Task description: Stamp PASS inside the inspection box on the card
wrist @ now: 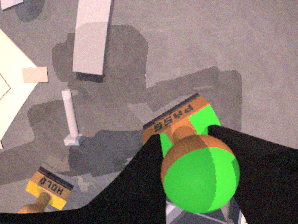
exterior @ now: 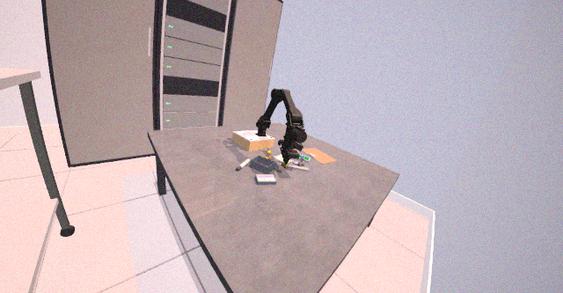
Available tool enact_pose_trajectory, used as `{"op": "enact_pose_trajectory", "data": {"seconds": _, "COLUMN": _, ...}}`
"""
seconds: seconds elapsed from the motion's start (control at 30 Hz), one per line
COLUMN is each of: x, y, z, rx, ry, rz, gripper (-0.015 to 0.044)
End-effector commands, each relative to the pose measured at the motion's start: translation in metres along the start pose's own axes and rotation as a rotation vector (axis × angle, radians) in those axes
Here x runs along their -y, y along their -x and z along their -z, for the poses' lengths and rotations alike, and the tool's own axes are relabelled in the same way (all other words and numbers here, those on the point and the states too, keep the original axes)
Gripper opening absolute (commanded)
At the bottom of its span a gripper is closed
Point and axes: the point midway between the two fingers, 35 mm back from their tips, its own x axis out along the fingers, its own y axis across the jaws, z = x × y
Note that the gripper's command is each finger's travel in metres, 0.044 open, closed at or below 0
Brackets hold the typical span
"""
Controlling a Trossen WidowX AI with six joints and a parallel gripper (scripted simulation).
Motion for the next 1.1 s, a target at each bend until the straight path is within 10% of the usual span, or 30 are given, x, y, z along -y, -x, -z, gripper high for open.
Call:
{"op": "enact_pose_trajectory", "data": {"seconds": 0.0, "x": 0.0, "y": -0.007, "z": 0.0, "rx": -0.003, "ry": 0.003, "rz": 0.001, "gripper": 0.0}}
{"op": "enact_pose_trajectory", "data": {"seconds": 0.53, "x": -0.002, "y": -0.031, "z": 0.001, "rx": -0.003, "ry": 0.003, "rz": 0.001, "gripper": 0.0}}
{"op": "enact_pose_trajectory", "data": {"seconds": 0.87, "x": -0.002, "y": -0.027, "z": 0.001, "rx": 0.0, "ry": 0.001, "rz": -0.001, "gripper": 0.0263}}
{"op": "enact_pose_trajectory", "data": {"seconds": 1.07, "x": 0.004, "y": 0.013, "z": -0.001, "rx": -0.001, "ry": 0.002, "rz": 0.0, "gripper": 0.0268}}
